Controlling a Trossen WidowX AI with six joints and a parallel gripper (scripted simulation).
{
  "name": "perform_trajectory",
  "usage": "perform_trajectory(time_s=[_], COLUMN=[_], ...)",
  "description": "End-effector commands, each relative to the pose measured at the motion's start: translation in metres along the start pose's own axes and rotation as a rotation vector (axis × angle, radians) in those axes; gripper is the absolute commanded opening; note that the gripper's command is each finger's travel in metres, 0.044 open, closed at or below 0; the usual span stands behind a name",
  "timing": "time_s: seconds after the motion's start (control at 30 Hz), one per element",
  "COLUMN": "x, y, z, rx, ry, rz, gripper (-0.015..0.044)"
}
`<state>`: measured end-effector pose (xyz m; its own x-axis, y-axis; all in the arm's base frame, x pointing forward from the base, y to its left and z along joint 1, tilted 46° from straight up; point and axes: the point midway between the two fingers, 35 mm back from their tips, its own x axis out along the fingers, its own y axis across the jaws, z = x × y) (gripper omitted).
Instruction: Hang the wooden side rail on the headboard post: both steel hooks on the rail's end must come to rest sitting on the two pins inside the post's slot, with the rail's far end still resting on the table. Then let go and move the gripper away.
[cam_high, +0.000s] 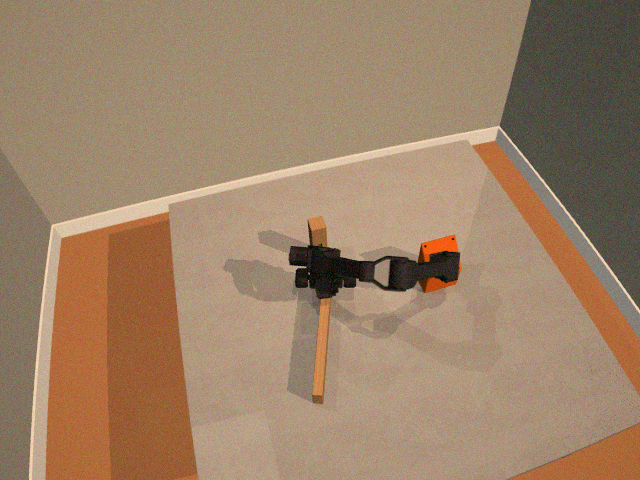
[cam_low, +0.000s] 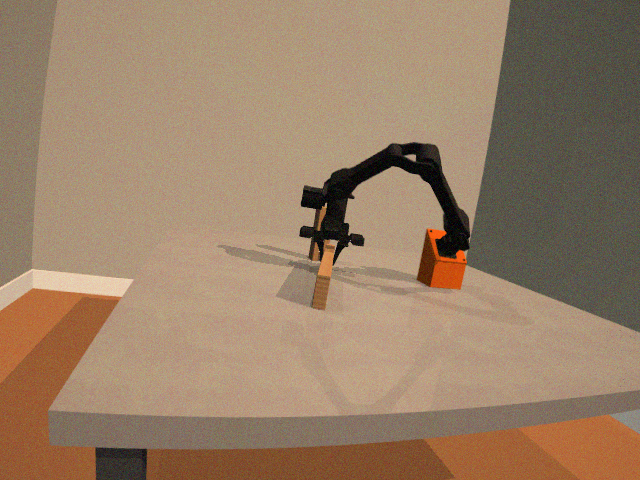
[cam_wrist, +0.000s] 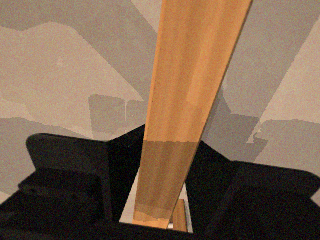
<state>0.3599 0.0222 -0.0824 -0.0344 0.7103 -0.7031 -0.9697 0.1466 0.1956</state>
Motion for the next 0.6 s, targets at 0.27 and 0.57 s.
perform_trajectory(time_s=[0.27,0.57], x=[0.0,0.0001], y=[-0.0005,0.0059], z=[0.004,0.0029], rx=[-0.132,-0.21], ry=[-0.004,-0.004], rz=[-0.003,-0.003], gripper=[0.0,0.0])
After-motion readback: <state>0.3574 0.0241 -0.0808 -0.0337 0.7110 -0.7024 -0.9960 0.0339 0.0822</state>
